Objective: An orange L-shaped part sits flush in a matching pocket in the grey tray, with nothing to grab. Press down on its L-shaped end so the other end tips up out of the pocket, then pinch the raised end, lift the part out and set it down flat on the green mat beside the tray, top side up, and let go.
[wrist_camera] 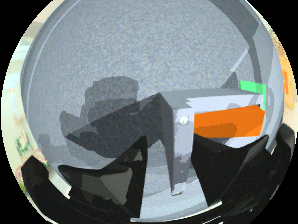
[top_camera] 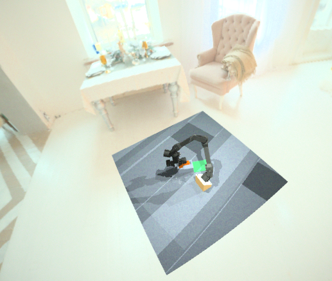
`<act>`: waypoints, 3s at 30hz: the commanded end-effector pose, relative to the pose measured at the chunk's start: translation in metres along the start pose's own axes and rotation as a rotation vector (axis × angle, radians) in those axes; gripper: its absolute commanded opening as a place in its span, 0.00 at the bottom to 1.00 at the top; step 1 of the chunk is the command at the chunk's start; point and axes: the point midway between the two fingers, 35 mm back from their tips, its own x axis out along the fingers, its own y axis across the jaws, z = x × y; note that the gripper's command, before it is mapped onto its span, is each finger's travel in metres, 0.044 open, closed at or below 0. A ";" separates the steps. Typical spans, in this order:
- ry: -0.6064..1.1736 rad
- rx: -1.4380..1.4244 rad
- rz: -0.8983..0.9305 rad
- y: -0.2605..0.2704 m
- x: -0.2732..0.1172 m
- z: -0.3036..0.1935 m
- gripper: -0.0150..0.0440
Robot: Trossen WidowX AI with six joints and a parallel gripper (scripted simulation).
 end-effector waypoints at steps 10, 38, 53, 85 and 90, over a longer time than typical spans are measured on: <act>0.012 -0.006 -0.009 -0.009 -0.094 -0.002 0.56; -0.003 -0.009 0.005 -0.006 -0.094 -0.001 0.56; -0.003 -0.009 0.005 -0.006 -0.094 -0.001 0.56; -0.003 -0.009 0.005 -0.006 -0.094 -0.001 0.56; -0.003 -0.009 0.005 -0.006 -0.094 -0.001 0.56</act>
